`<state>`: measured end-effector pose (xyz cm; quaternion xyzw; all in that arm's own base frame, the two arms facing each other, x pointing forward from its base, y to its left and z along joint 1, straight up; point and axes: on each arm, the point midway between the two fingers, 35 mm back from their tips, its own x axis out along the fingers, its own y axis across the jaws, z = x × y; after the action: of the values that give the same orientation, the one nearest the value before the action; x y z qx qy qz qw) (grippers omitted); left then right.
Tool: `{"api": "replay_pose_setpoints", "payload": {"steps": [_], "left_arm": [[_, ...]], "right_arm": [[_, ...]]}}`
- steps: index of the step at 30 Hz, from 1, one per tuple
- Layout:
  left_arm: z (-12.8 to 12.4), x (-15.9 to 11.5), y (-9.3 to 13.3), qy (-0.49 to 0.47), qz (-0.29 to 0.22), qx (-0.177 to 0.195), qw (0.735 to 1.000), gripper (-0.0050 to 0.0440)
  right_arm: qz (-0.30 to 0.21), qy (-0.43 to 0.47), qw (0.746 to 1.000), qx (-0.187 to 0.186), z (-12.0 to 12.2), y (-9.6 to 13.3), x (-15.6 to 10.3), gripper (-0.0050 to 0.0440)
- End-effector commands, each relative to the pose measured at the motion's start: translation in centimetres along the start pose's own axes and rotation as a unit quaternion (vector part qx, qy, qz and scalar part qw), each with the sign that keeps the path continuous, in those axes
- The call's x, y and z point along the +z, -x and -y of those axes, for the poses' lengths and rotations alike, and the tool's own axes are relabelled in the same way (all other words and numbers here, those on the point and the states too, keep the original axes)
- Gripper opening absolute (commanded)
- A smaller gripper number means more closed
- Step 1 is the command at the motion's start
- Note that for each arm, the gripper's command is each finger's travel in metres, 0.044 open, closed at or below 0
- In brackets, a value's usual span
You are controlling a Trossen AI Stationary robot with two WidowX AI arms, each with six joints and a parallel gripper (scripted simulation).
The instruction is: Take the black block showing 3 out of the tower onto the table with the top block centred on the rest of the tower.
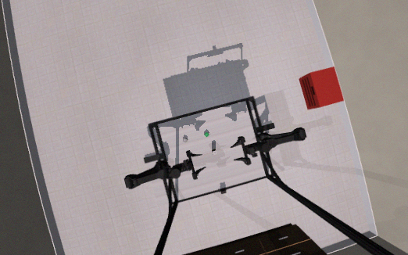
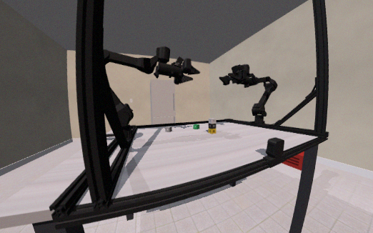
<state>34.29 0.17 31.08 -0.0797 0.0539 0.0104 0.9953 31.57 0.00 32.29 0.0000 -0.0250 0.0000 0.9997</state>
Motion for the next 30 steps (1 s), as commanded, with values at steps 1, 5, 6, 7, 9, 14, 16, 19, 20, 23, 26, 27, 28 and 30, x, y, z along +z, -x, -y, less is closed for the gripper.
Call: {"api": "replay_pose_setpoints", "payload": {"steps": [1,5,6,7,9,14,16,19,20,23,26,27,28,30], "left_arm": [[-0.4,-1.0,-3.2,0.084,-0.077,0.029,0.993,0.04],[-0.8,-2.5,-5.6,0.154,-0.145,0.066,0.975,0.04],[-0.9,-3.0,-6.2,0.171,-0.161,0.077,0.969,0.04],[-1.0,-3.4,-6.7,0.189,-0.177,0.088,0.962,0.04],[-1.2,-3.9,-7.2,0.205,-0.192,0.1,0.954,0.04],[-1.8,-6.5,-9.5,0.282,-0.262,0.17,0.907,0.04],[-2.1,-7.6,-10.2,0.309,-0.285,0.199,0.885,0.04],[-2.5,-9.3,-11.1,0.345,-0.317,0.248,0.848,0.04],[-2.6,-9.9,-11.4,0.356,-0.326,0.265,0.835,0.04],[-3.0,-11.7,-12.1,0.386,-0.349,0.318,0.792,0.04],[-3.3,-12.9,-12.4,0.403,-0.362,0.354,0.762,0.04],[-3.3,-12.9,-12.4,0.403,-0.362,0.354,0.762,0.04],[-3.5,-13.7,-12.1,0.407,-0.372,0.377,0.744,0.04],[-3.9,-15.3,-12.5,0.426,-0.381,0.429,0.7,0.04]], "right_arm": [[0.0,0.0,1.0,0.0,0.0,0.0,0.0,0.04],[0.0,0.0,1.0,0.0,0.0,0.0,0.0,0.04],[0.0,0.0,1.0,0.0,0.0,0.0,0.0,0.04],[0.0,0.0,1.0,0.0,0.0,0.0,0.0,0.04],[0.0,0.0,1.0,0.0,0.0,0.0,0.0,0.04],[0.0,0.0,1.0,0.0,0.0,0.0,0.0,0.04],[0.0,0.0,1.0,0.0,0.0,0.0,0.0,0.04],[0.0,0.0,1.0,0.0,0.0,0.0,0.0,0.04],[0.0,0.0,1.0,0.0,0.0,0.0,0.0,0.04],[0.0,0.0,1.0,0.0,0.0,0.0,0.0,0.04],[0.0,0.0,1.0,0.0,0.0,0.0,0.0,0.04],[0.0,0.0,1.0,0.0,0.0,0.0,0.0,0.04],[0.0,0.0,1.0,0.0,0.0,0.0,0.0,0.04],[0.0,0.0,1.0,0.0,0.0,0.0,0.0,0.04]]}}
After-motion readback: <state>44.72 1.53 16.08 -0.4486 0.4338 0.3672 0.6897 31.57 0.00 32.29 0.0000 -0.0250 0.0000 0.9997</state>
